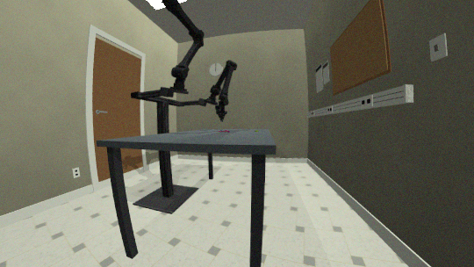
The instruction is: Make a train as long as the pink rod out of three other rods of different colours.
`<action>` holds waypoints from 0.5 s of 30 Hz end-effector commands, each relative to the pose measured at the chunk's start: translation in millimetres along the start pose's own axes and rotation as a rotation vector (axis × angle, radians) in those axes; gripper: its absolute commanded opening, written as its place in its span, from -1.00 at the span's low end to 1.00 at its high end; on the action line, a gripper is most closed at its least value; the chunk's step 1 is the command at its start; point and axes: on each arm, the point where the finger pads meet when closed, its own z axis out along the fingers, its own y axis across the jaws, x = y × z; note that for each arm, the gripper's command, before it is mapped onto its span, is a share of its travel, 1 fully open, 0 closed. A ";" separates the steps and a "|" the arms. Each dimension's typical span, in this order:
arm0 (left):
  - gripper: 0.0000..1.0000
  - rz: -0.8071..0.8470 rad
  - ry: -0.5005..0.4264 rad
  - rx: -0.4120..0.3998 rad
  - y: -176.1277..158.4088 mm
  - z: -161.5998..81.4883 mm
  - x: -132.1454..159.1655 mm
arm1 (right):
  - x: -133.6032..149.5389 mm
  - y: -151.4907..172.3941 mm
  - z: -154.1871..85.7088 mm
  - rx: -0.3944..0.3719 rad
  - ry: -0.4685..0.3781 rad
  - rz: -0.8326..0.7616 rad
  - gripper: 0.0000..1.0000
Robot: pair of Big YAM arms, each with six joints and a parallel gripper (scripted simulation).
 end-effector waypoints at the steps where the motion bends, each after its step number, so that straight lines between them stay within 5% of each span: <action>1: -0.91 -0.005 0.009 0.005 -3.4 -9.2 0.5 | -23.8 -10.9 -7.5 0.024 -0.061 0.010 1.00; 15: -0.91 0.035 0.015 0.009 3.3 -10.1 8.7 | -23.8 -10.9 -7.5 0.024 -0.061 0.010 1.00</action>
